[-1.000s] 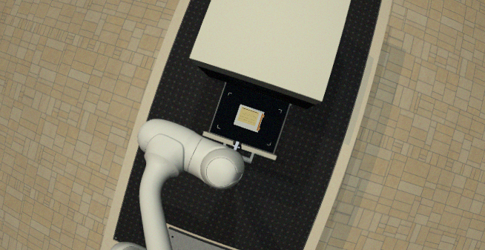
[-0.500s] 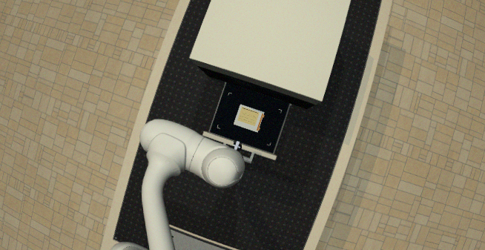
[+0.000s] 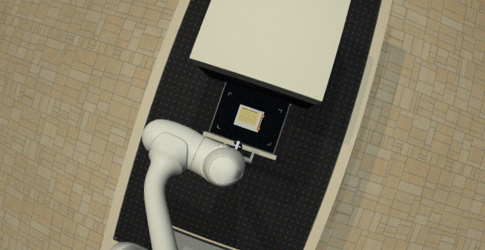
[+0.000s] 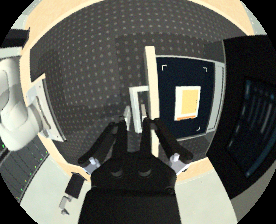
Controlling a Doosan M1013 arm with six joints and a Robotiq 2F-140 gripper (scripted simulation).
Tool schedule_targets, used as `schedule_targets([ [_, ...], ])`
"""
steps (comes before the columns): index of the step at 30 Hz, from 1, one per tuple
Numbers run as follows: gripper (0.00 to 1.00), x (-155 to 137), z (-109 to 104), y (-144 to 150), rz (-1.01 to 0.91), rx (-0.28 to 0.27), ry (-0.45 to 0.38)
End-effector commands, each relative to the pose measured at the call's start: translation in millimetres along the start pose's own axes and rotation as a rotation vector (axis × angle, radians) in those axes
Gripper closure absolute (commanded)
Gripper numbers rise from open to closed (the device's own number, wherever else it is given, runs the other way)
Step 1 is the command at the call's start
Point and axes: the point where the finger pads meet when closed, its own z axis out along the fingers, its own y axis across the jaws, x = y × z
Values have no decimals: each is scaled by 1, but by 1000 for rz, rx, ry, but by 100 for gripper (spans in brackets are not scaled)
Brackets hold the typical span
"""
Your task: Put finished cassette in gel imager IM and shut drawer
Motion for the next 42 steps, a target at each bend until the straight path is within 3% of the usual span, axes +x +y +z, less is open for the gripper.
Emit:
schedule_targets([
  [1, 73, 0, 3, 0, 0, 0, 0],
  [11, 73, 0, 4, 0, 0, 0, 0],
  [12, 90, 0, 4, 0, 0, 0, 0],
  [38, 90, 0, 4, 0, 0, 0, 0],
  [42, 90, 0, 4, 5, 0, -22, 0],
])
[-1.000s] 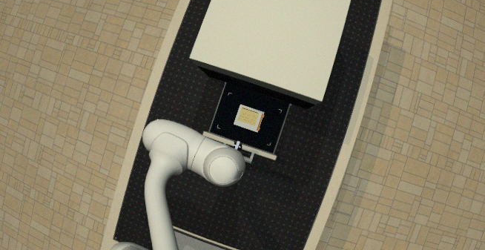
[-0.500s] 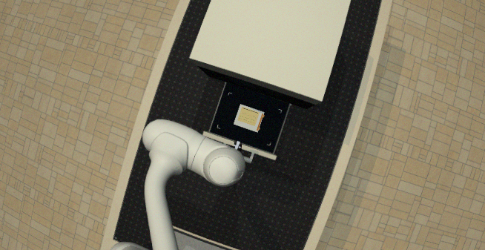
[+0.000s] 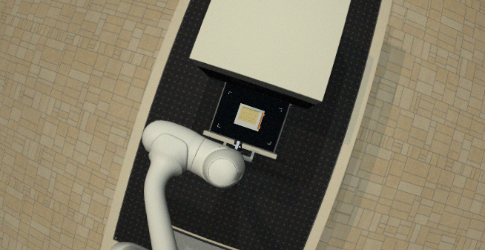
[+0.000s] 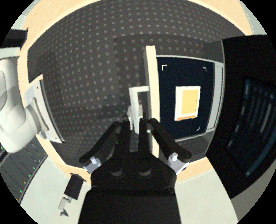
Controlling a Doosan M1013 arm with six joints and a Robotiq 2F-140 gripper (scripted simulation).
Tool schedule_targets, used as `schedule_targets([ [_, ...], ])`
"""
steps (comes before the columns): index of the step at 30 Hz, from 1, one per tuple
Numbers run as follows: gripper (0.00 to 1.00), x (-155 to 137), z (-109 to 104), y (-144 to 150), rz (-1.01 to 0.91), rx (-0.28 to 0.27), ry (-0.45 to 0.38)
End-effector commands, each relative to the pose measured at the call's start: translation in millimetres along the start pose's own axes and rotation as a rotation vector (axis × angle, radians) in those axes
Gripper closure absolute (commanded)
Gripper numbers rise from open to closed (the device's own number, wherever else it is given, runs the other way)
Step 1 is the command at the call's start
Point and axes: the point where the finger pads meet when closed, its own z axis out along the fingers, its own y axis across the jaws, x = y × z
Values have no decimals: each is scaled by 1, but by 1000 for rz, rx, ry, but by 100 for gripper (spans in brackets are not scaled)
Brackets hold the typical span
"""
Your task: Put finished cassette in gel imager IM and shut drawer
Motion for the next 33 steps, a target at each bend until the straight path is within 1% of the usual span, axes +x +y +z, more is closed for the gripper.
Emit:
schedule_targets([
  [1, 90, 0, 0, 3, 0, -1, 0],
  [33, 90, 0, 1, 40, 0, -1, 0],
])
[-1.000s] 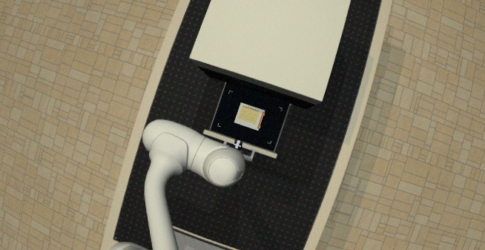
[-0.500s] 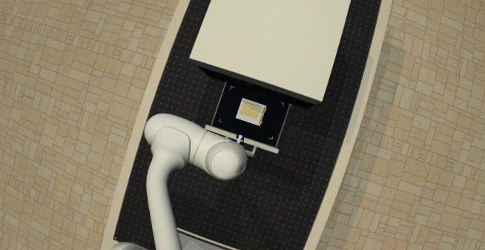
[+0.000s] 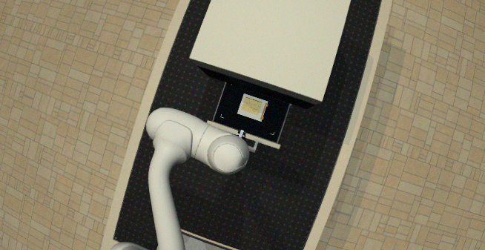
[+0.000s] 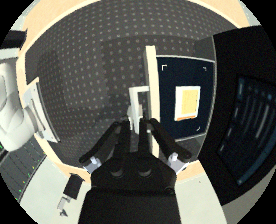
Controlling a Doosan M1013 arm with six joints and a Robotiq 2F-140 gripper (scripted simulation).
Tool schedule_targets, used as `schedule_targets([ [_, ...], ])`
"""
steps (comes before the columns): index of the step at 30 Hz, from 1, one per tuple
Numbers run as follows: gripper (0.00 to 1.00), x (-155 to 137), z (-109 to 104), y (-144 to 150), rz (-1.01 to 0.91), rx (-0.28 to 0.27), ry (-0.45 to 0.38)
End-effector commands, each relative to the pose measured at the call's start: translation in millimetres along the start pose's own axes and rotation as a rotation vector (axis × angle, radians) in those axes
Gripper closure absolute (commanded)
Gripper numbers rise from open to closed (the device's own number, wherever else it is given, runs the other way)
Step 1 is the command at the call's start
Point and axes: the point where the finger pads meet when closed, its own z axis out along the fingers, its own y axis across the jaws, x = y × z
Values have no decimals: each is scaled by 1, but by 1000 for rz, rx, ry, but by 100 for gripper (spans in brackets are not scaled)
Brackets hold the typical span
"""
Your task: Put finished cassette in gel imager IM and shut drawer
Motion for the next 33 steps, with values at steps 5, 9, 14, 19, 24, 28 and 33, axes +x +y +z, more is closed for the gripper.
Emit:
schedule_targets([
  [5, 90, 0, 0, 6, 0, 0, 0],
  [9, 90, 0, 0, 11, 0, -22, 0],
  [14, 90, 0, 0, 18, 0, -22, 0],
  [19, 90, 0, 1, 25, 0, -22, 0],
  [24, 90, 0, 1, 29, 0, -22, 0],
  [28, 90, 0, 1, 34, 0, -22, 0],
  [33, 90, 0, 1, 41, 0, -22, 0],
])
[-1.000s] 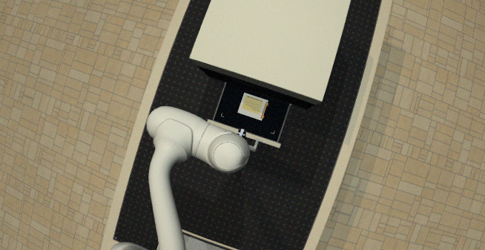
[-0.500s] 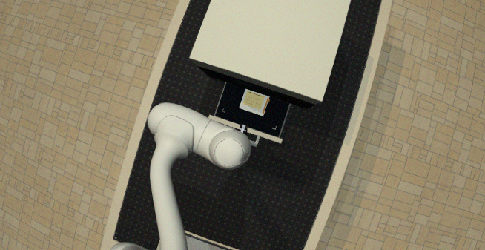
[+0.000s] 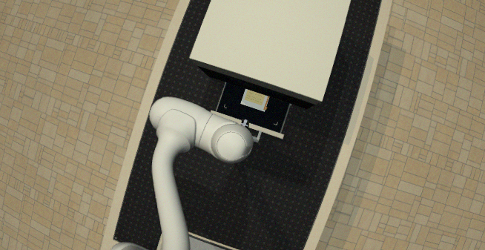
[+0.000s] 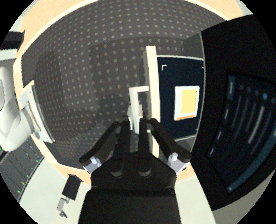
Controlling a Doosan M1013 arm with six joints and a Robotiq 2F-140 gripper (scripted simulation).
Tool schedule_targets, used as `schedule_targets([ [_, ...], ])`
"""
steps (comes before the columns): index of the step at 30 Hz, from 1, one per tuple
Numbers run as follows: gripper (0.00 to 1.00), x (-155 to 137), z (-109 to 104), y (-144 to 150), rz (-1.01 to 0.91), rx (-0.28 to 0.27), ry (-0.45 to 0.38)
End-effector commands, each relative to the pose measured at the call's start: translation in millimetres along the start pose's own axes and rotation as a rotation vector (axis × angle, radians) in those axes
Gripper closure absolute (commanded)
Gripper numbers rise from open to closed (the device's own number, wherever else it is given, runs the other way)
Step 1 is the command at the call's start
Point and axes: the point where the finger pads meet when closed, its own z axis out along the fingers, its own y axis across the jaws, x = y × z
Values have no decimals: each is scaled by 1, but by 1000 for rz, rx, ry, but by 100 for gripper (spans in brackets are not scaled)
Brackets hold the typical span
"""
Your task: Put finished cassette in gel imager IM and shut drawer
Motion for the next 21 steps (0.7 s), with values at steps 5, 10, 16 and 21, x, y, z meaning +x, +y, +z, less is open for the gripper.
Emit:
schedule_targets([
  [5, 90, 0, 0, 6, 0, 0, 0],
  [10, 90, 0, 0, 13, 0, 0, 0],
  [16, 90, 0, 1, 19, 0, -22, 0],
  [21, 90, 0, 1, 25, 0, -22, 0],
])
